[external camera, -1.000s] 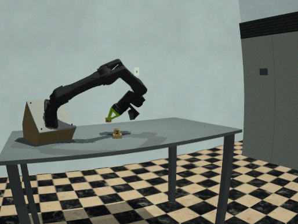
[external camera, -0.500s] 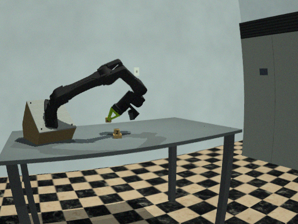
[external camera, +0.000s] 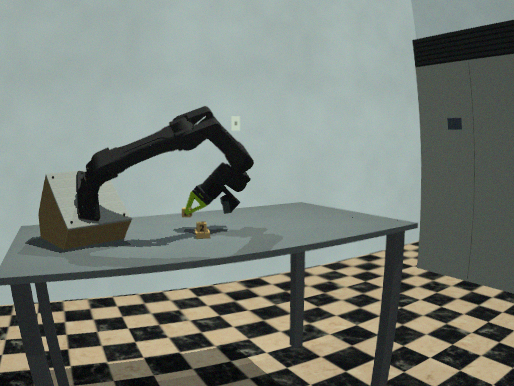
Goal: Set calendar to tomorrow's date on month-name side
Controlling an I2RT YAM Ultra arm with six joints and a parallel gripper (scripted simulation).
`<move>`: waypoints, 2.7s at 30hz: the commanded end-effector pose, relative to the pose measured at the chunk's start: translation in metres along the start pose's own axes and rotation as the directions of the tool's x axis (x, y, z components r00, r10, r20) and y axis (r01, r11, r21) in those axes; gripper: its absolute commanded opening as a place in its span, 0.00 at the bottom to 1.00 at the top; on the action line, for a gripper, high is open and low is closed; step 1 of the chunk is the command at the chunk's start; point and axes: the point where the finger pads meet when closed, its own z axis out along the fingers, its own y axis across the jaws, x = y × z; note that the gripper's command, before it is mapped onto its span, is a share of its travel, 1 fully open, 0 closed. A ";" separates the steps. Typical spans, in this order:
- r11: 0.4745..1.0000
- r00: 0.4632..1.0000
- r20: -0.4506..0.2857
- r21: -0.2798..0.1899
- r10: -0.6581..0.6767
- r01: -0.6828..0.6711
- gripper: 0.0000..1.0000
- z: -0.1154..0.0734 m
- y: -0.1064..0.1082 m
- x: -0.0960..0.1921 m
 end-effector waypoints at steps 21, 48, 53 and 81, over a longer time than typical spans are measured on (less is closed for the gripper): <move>0.999 0.999 0.026 -0.020 -0.032 0.032 0.26 0.015 0.012 -0.021; 0.999 0.999 0.039 -0.037 -0.028 0.029 0.26 0.006 0.009 -0.025; 0.999 0.999 0.039 -0.037 -0.028 0.029 0.26 0.006 0.009 -0.025; 0.999 0.999 0.039 -0.037 -0.028 0.029 0.26 0.006 0.009 -0.025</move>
